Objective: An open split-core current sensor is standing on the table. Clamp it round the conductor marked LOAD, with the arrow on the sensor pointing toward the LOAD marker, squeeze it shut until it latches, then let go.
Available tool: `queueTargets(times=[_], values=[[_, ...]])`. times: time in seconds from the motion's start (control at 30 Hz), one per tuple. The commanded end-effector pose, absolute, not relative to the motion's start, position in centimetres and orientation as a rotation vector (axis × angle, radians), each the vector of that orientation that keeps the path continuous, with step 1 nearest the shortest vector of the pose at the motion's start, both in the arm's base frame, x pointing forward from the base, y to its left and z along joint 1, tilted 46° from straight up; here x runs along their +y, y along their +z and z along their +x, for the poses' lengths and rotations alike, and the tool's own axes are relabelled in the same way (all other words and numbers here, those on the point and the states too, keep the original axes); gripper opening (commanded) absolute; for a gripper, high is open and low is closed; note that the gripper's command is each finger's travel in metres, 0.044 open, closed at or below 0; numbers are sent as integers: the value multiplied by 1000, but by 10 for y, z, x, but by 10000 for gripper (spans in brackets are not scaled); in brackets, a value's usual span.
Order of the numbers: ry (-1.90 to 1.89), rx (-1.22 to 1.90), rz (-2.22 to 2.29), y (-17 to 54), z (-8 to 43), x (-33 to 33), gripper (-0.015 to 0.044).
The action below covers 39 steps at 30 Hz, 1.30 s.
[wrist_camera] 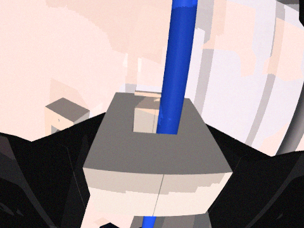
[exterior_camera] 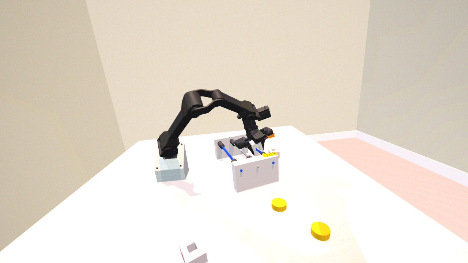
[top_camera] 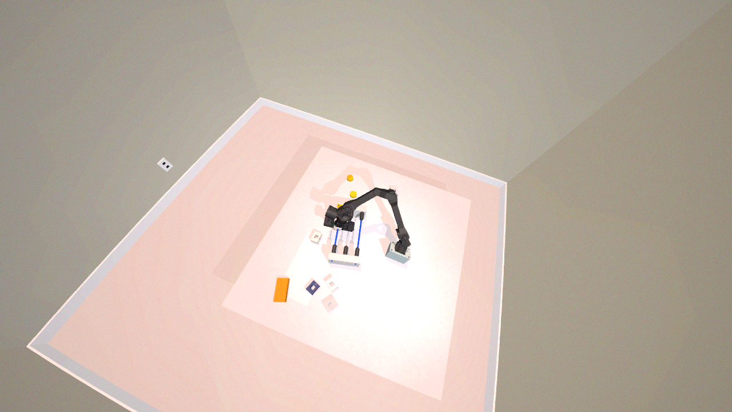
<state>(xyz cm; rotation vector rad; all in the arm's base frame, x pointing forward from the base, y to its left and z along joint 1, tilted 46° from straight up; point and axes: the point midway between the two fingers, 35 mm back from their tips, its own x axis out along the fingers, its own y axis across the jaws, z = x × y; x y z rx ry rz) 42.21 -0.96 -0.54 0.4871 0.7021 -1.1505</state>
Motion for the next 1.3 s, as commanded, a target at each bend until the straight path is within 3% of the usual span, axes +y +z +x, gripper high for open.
queueTargets(times=[0.0,0.07,0.33,1.27], values=[[-1147,700,491,-5,423,-9,224],[-1147,700,491,-5,423,-9,211],[-1149,699,489,-5,422,-10,1],[-1392,780,407,-5,419,-11,0]])
